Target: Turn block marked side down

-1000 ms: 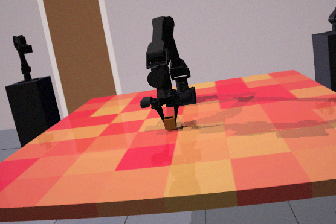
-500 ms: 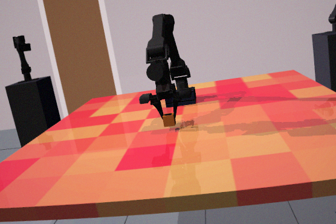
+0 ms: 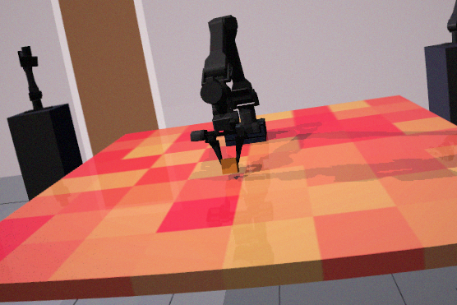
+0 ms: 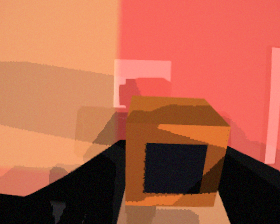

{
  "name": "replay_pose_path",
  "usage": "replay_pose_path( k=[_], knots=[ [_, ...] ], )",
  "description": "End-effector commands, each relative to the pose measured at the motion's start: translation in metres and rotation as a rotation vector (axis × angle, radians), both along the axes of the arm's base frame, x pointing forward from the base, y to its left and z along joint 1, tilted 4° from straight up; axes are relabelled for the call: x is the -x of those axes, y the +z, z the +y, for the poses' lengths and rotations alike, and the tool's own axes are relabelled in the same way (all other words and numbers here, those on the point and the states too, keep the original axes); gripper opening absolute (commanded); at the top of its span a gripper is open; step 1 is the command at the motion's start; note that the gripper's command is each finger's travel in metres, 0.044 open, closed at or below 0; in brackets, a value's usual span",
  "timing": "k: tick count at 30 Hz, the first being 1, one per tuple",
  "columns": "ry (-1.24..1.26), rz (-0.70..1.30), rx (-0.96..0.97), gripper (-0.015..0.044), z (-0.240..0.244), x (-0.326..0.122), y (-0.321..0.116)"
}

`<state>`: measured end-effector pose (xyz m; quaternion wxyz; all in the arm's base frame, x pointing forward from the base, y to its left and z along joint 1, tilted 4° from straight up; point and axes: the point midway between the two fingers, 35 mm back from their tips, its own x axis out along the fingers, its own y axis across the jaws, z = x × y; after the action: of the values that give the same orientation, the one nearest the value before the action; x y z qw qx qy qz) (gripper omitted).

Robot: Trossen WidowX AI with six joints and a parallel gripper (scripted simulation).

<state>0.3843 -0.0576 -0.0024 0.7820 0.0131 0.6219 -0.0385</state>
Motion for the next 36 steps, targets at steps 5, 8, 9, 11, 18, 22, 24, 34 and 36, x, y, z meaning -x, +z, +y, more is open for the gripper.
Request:
replay_pose_path(
  k=[5, 8, 9, 11, 18, 22, 24, 34, 36],
  knots=[
    [0.01, -0.133, 0.008, 0.0, 0.001, 0.001, 0.005],
    [0.012, -0.176, 0.012, 0.0, 0.001, 0.002, 0.005],
    [0.012, -0.19, 0.013, 0.0, 0.001, 0.003, 0.006],
    [0.014, -0.219, 0.016, 0.0, 0.001, 0.004, 0.006],
    [0.015, -0.254, 0.019, 0.0, 0.001, 0.006, 0.007],
    [0.015, -0.264, 0.02, 0.0, 0.001, 0.005, 0.005],
    [0.015, -0.292, 0.021, 0.0, 0.001, 0.002, 0.0],
    [0.016, -0.445, 0.03, 0.0, -0.001, -0.005, -0.019],
    [0.017, -0.476, 0.032, 0.0, -0.001, -0.005, -0.022]
  ],
)
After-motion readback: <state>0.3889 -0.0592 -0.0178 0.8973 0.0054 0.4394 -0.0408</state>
